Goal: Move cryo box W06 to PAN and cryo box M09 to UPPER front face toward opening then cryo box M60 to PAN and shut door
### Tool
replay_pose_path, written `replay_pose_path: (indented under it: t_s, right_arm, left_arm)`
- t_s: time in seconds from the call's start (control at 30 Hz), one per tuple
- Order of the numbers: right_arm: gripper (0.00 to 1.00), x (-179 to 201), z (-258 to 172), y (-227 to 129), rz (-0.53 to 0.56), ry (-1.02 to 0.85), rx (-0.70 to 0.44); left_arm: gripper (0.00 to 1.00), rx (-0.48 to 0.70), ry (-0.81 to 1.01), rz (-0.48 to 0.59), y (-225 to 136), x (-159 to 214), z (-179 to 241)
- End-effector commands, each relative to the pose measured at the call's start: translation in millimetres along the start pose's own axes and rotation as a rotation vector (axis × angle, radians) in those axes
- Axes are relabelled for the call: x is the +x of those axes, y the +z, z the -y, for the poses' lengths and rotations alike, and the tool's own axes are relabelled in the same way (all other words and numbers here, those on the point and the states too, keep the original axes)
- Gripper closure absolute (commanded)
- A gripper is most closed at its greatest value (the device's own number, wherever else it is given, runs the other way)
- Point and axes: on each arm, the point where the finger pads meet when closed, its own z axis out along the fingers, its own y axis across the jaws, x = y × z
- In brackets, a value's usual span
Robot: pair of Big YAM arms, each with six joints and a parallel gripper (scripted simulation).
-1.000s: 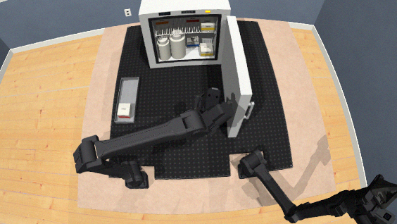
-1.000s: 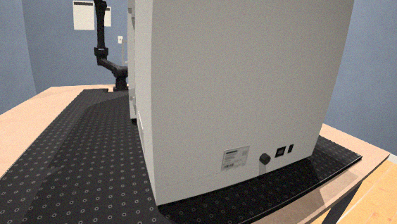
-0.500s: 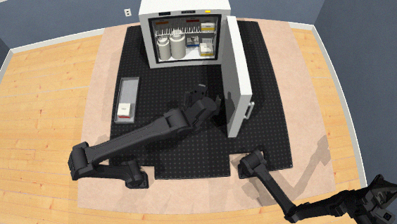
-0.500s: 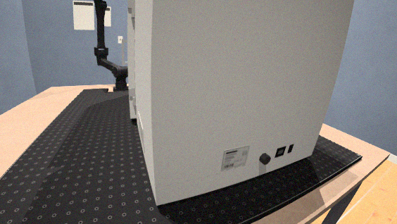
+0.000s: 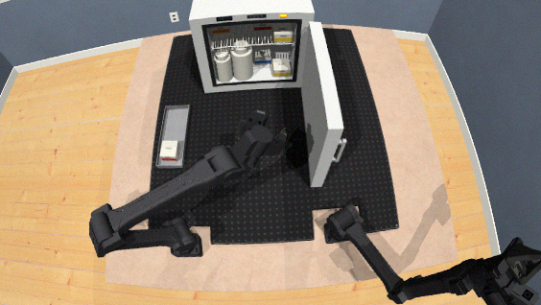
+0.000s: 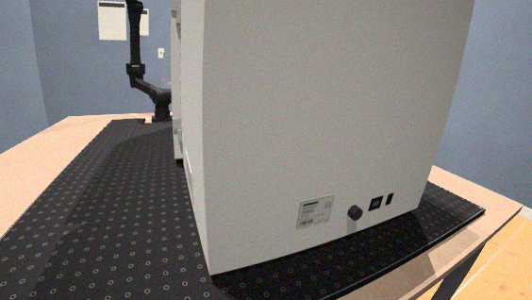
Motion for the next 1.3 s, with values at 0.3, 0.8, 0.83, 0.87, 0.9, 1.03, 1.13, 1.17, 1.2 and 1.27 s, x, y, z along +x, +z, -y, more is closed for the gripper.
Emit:
replay_pose_path:
  t_s: [0.3,0.8,0.83,0.87,0.9,1.03,1.13,1.17,1.2,1.27]
  right_arm:
    - [1.00,14.4,-0.5,3.4,-0.031,-0.011,-0.003]
    - [1.00,14.4,-0.5,3.4,-0.031,-0.011,-0.003]
    - [1.00,14.4,-0.5,3.4,-0.031,-0.011,-0.003]
    - [1.00,14.4,-0.5,3.4,-0.031,-0.011,-0.003]
    - [1.00,14.4,-0.5,3.4,-0.031,-0.011,-0.003]
    - [1.00,14.4,-0.5,3.4,-0.031,-0.011,-0.003]
    - [1.00,14.4,-0.5,3.4,-0.031,-0.011,-0.003]
    - [1.00,14.4,-0.5,3.4,-0.031,-0.011,-0.003]
    - [1.00,14.4,-0.5,3.4,-0.031,-0.011,-0.003]
    - [1.00,14.4,-0.5,3.4,-0.031,-0.011,-0.003]
  left_arm:
    - [0.00,0.061,0.041,0.046,-3.0,-16.9,-30.0]
    - [0.00,0.131,0.083,0.049,0.0,-19.4,-65.7]
    - [0.00,0.137,0.086,0.049,0.4,-19.6,-68.4]
    - [0.00,0.142,0.089,0.049,0.7,-19.9,-71.1]
    - [0.00,0.147,0.092,0.051,0.8,-21.1,-73.8]
    - [0.00,0.168,0.107,0.041,6.2,-18.7,-84.2]
    - [0.00,0.173,0.110,0.042,6.3,-19.3,-87.0]
    - [0.00,0.179,0.113,0.044,6.0,-20.2,-89.9]
    - [0.00,0.185,0.115,0.051,4.9,-24.2,-92.4]
    - [0.00,0.196,0.122,0.055,5.4,-26.8,-97.8]
